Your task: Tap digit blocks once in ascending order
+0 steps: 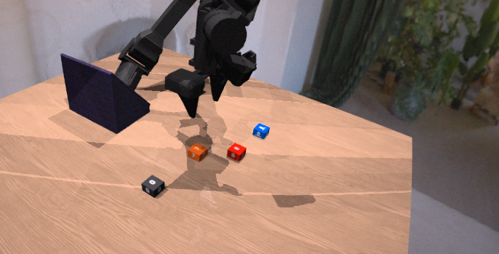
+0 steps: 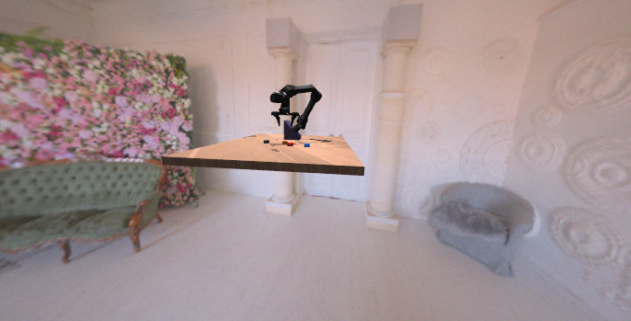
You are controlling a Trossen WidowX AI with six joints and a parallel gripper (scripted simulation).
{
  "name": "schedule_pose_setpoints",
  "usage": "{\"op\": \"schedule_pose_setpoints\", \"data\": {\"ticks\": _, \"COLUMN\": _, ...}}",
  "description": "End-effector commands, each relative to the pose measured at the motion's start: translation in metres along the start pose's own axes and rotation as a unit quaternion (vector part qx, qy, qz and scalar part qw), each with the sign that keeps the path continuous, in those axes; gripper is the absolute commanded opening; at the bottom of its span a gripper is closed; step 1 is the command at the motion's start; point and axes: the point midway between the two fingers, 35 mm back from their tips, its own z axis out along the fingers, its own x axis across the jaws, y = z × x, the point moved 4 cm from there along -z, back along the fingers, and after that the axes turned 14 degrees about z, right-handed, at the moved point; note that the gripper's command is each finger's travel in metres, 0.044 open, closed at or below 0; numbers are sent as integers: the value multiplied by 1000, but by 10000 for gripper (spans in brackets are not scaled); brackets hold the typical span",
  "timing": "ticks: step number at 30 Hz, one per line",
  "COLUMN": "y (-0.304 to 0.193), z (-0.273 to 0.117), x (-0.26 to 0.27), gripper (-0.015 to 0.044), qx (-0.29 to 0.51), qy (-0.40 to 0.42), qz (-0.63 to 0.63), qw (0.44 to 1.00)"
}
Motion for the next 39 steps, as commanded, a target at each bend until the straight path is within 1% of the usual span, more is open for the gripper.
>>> {"op": "schedule_pose_setpoints", "data": {"ticks": 1, "y": 0, "z": 0, "x": 1, "gripper": 400, "qx": 0, "qy": 2, "qz": 4, "qw": 1000}}
{"op": "schedule_pose_setpoints", "data": {"ticks": 4, "y": 7, "z": -1, "x": 7, "gripper": 400, "qx": 0, "qy": 2, "qz": 4, "qw": 1000}}
{"op": "schedule_pose_setpoints", "data": {"ticks": 8, "y": 42, "z": -1, "x": 47, "gripper": 400, "qx": -1, "qy": 3, "qz": 3, "qw": 1000}}
{"op": "schedule_pose_setpoints", "data": {"ticks": 10, "y": 48, "z": -1, "x": 55, "gripper": 400, "qx": -1, "qy": 3, "qz": 3, "qw": 1000}}
{"op": "schedule_pose_setpoints", "data": {"ticks": 32, "y": 48, "z": -1, "x": 59, "gripper": 400, "qx": -1, "qy": 3, "qz": 3, "qw": 1000}}
{"op": "schedule_pose_setpoints", "data": {"ticks": 33, "y": 48, "z": -1, "x": 70, "gripper": 400, "qx": -1, "qy": 2, "qz": 3, "qw": 1000}}
{"op": "schedule_pose_setpoints", "data": {"ticks": 36, "y": 39, "z": -2, "x": 135, "gripper": 400, "qx": -2, "qy": 2, "qz": 3, "qw": 1000}}
{"op": "schedule_pose_setpoints", "data": {"ticks": 39, "y": 29, "z": -2, "x": 170, "gripper": 400, "qx": 0, "qy": 5, "qz": 3, "qw": 1000}}
